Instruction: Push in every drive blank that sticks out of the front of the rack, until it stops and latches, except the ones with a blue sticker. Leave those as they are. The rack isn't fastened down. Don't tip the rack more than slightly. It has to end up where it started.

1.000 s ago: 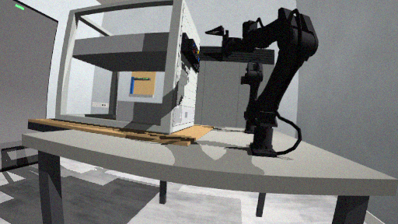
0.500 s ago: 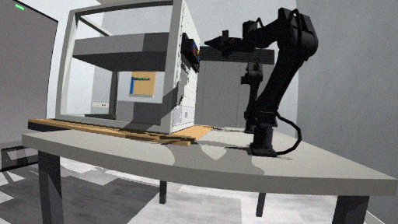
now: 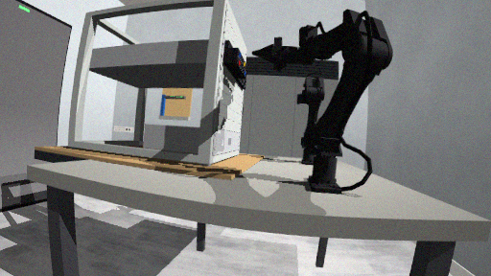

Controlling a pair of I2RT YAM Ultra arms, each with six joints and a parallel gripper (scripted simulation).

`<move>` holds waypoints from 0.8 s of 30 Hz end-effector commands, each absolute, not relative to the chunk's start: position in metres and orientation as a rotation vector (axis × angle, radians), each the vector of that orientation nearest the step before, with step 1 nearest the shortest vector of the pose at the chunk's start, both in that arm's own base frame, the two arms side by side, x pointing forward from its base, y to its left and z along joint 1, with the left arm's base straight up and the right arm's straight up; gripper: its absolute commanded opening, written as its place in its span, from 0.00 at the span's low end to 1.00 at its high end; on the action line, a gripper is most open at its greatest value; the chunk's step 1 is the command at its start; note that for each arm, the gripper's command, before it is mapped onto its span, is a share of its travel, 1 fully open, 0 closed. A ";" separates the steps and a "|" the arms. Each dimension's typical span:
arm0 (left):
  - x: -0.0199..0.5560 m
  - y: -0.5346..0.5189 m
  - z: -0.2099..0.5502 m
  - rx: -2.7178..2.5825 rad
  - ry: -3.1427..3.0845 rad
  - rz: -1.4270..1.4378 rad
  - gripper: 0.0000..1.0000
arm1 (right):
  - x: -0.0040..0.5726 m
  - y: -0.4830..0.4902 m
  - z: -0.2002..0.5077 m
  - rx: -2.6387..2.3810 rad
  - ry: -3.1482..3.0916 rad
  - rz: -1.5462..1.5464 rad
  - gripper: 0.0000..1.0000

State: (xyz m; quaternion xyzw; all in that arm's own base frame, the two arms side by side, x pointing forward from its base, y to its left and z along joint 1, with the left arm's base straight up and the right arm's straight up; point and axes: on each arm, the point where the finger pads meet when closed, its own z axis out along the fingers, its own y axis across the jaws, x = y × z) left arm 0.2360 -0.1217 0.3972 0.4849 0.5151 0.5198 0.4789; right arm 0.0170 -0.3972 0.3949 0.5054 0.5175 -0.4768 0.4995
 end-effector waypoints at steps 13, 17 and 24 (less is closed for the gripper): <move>0.237 -0.122 0.395 1.183 1.261 1.262 0.00 | 0.012 -0.398 0.416 1.188 1.223 -1.188 1.00; 0.235 -0.129 0.407 1.145 1.269 1.242 0.00 | 0.012 -0.398 0.416 1.188 1.223 -1.188 1.00; 0.232 -0.162 0.408 1.145 1.271 1.240 0.00 | 0.012 -0.398 0.416 1.188 1.223 -1.188 1.00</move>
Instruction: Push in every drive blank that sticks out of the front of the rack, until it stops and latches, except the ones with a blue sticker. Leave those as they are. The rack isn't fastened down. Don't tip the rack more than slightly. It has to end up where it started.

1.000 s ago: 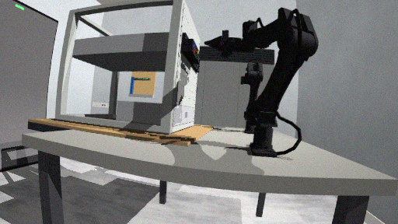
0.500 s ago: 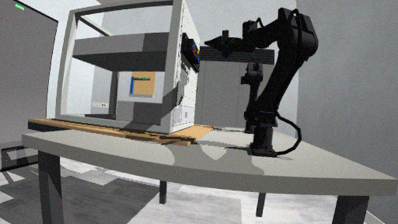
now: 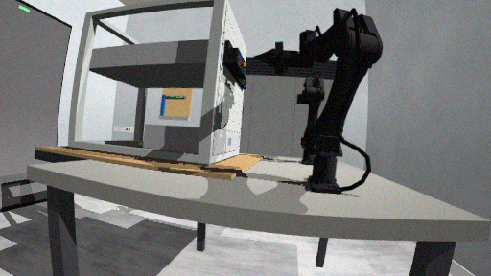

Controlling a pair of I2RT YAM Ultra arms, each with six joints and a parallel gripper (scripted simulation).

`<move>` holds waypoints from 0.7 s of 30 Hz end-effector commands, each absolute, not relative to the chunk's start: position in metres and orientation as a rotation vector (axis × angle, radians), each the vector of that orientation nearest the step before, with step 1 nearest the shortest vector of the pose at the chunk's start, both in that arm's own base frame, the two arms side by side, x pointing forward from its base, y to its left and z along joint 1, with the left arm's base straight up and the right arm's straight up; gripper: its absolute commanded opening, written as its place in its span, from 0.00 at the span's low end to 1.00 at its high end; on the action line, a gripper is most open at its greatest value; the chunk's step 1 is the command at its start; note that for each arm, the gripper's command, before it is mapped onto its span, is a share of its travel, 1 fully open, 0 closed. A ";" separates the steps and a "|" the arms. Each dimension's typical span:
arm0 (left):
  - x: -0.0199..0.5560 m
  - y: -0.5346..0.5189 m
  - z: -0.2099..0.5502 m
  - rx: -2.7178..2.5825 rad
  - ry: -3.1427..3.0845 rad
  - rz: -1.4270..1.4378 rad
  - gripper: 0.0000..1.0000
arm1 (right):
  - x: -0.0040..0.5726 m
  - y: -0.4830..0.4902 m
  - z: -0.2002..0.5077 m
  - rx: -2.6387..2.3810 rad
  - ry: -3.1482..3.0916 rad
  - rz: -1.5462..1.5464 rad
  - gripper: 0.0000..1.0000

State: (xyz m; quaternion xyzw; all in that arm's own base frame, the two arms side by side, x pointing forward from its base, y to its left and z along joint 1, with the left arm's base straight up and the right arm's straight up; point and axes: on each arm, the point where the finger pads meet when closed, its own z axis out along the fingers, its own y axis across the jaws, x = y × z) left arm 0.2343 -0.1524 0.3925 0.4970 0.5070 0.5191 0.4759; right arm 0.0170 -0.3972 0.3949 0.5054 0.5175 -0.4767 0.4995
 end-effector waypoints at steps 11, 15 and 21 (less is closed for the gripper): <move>0.225 -0.231 0.411 1.157 1.268 1.248 0.00 | 0.012 -0.398 0.416 1.188 1.223 -1.188 1.00; 0.223 -0.257 0.412 1.157 1.269 1.248 0.00 | 0.012 -0.398 0.416 1.188 1.223 -1.188 1.00; 0.221 -0.274 0.413 1.157 1.269 1.247 0.00 | 0.012 -0.398 0.416 1.188 1.223 -1.188 1.00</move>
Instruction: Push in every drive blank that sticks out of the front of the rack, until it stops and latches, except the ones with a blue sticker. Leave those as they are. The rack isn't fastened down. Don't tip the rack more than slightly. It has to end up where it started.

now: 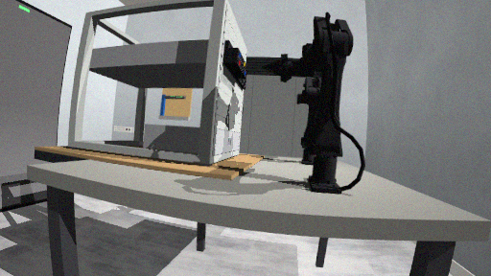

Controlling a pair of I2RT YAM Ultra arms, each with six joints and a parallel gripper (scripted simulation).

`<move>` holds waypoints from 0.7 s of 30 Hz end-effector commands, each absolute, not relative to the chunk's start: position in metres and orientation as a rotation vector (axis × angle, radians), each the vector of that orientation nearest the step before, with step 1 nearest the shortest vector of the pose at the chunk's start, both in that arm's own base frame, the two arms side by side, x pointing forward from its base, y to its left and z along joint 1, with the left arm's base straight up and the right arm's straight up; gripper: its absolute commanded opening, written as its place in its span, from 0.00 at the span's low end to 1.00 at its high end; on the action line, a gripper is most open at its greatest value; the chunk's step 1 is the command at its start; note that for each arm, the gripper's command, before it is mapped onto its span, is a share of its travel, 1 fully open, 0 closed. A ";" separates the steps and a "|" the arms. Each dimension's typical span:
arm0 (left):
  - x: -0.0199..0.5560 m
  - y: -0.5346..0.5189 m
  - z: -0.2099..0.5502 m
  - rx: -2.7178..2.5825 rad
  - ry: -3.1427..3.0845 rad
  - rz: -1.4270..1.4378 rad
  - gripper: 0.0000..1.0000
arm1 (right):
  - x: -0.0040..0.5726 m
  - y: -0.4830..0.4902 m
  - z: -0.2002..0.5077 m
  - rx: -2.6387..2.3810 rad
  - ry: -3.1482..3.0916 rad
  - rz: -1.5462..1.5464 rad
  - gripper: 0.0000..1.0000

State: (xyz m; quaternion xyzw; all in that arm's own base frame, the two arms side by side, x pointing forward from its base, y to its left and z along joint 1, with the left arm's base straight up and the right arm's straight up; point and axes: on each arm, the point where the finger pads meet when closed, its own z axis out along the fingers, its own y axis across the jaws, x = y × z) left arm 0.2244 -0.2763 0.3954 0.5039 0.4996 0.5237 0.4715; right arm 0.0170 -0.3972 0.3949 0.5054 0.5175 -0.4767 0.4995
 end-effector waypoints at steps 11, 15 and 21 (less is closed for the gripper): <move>0.235 -0.279 0.414 1.155 1.270 1.250 0.00 | 0.012 -0.398 0.416 1.188 1.223 -1.188 1.00; 0.266 -0.277 0.414 1.149 1.270 1.248 0.00 | 0.012 -0.398 0.416 1.188 1.223 -1.188 1.00; 0.289 -0.275 0.413 1.158 1.268 1.254 0.00 | 0.012 -0.398 0.416 1.188 1.223 -1.188 1.00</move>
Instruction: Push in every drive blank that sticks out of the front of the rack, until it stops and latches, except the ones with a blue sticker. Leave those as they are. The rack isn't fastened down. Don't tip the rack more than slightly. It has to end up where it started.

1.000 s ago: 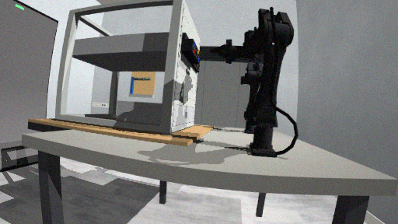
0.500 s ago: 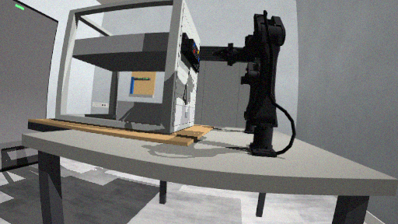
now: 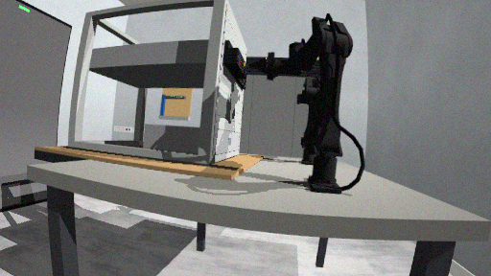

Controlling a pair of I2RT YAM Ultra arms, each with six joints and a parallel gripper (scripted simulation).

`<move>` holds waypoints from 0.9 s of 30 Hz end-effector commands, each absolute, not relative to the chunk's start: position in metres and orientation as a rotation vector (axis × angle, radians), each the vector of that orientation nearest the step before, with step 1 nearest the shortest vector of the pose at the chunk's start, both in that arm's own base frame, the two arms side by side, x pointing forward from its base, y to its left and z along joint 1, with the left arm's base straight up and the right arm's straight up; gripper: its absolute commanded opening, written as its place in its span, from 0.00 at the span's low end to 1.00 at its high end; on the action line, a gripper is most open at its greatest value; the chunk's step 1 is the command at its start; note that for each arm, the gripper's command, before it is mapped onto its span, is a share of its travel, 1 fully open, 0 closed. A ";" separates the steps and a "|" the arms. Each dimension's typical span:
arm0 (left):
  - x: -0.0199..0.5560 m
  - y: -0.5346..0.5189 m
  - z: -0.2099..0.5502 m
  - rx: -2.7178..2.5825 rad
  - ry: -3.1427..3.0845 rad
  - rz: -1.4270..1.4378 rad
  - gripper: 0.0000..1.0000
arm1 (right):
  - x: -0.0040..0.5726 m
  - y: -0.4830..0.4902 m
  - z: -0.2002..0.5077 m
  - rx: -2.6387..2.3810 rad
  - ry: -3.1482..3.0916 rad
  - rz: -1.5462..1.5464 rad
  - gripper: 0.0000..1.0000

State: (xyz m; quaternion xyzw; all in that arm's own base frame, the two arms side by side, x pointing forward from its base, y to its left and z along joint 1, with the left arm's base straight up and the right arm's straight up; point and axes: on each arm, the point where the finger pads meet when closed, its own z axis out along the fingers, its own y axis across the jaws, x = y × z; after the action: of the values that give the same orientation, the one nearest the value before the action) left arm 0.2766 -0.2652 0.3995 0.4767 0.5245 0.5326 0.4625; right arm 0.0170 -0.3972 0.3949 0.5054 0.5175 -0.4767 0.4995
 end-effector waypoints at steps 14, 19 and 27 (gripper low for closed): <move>0.284 -0.275 0.418 1.152 1.259 1.233 0.00 | 0.012 -0.398 0.416 1.188 1.223 -1.188 1.00; 0.284 -0.280 0.413 1.174 1.255 1.247 0.00 | 0.012 -0.398 0.416 1.188 1.223 -1.188 1.00; 0.283 -0.275 0.421 1.154 1.271 1.254 0.00 | 0.012 -0.398 0.416 1.188 1.223 -1.188 1.00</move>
State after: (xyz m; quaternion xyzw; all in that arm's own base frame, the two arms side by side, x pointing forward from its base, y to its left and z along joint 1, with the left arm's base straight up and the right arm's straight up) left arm 0.2854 -0.2768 0.4077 0.4840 0.5162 0.5189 0.4795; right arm 0.0170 -0.3972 0.3949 0.5053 0.5176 -0.4767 0.4995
